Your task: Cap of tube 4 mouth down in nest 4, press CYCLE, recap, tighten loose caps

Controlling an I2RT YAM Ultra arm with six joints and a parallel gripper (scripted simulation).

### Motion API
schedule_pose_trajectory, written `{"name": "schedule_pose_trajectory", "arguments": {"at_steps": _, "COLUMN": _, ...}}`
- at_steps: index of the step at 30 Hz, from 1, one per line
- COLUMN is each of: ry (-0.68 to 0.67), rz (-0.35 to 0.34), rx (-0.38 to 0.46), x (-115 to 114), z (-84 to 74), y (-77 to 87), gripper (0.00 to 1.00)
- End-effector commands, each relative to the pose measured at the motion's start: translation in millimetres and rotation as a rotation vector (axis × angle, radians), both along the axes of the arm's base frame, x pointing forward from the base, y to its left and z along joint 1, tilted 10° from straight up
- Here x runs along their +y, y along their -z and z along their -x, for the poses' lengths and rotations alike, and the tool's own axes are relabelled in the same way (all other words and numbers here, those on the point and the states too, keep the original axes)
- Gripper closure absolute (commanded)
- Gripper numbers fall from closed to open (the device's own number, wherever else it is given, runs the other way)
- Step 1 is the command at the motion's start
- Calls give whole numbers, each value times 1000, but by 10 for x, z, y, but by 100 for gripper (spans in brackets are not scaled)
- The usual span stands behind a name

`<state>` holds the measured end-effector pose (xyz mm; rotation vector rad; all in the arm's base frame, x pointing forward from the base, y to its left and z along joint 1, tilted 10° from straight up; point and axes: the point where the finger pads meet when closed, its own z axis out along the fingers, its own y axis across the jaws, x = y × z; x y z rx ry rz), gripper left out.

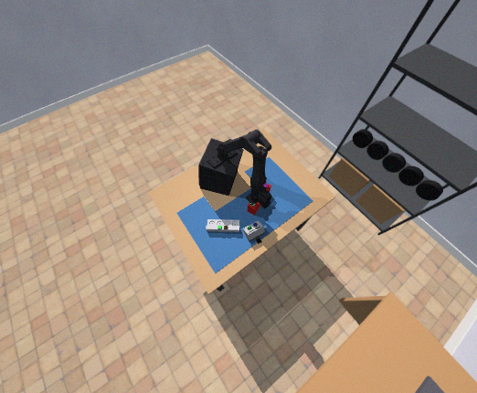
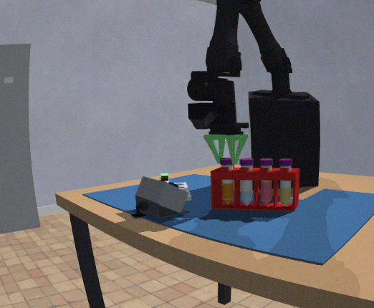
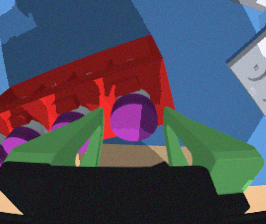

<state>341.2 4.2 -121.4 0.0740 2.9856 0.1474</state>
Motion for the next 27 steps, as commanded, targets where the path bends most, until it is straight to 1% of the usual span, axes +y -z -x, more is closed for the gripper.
{"name": "schedule_pose_trajectory", "arguments": {"at_steps": 1, "ry": -264, "rz": 43, "rx": -34, "x": -4, "z": -39, "y": -31, "gripper": 51}}
{"name": "schedule_pose_trajectory", "arguments": {"at_steps": 2, "ry": -264, "rz": 43, "rx": -34, "x": -4, "z": -39, "y": -31, "gripper": 51}}
{"name": "schedule_pose_trajectory", "arguments": {"at_steps": 4, "ry": -411, "rz": 67, "rx": -48, "x": -3, "z": -39, "y": -31, "gripper": 51}}
{"name": "schedule_pose_trajectory", "arguments": {"at_steps": 5, "ry": -428, "rz": 69, "rx": -50, "x": -4, "z": -39, "y": -31, "gripper": 51}}
{"name": "schedule_pose_trajectory", "arguments": {"at_steps": 6, "ry": -510, "rz": 82, "rx": -57, "x": -4, "z": -39, "y": -31, "gripper": 51}}
{"name": "schedule_pose_trajectory", "arguments": {"at_steps": 7, "ry": -510, "rz": 82, "rx": -57, "x": -4, "z": -38, "y": -31, "gripper": 51}}
{"name": "schedule_pose_trajectory", "arguments": {"at_steps": 8, "ry": -592, "rz": 96, "rx": -65, "x": -4, "z": -37, "y": -30, "gripper": 51}}
{"name": "schedule_pose_trajectory", "arguments": {"at_steps": 9, "ry": -592, "rz": 96, "rx": -65, "x": -4, "z": -35, "y": -30, "gripper": 51}}
{"name": "schedule_pose_trajectory", "arguments": {"at_steps": 11, "ry": -741, "rz": 119, "rx": -79, "x": -3, "z": -33, "y": -30, "gripper": 51}}
{"name": "schedule_pose_trajectory", "arguments": {"at_steps": 13, "ry": -741, "rz": 119, "rx": -79, "x": -3, "z": -33, "y": -30, "gripper": 51}}
{"name": "schedule_pose_trajectory", "arguments": {"at_steps": 14, "ry": -819, "rz": 132, "rx": -87, "x": -4, "z": -32, "y": -29, "gripper": 51}}
{"name": "schedule_pose_trajectory", "arguments": {"at_steps": 21, "ry": -819, "rz": 132, "rx": -87, "x": -3, "z": -24, "y": -26, "gripper": 51}}
{"name": "schedule_pose_trajectory", "arguments": {"at_steps": 22, "ry": -819, "rz": 132, "rx": -87, "x": -3, "z": -24, "y": -26, "gripper": 100}}
{"name": "schedule_pose_trajectory", "arguments": {"at_steps": 27, "ry": -819, "rz": 132, "rx": -87, "x": -2, "z": -24, "y": -26, "gripper": 100}}
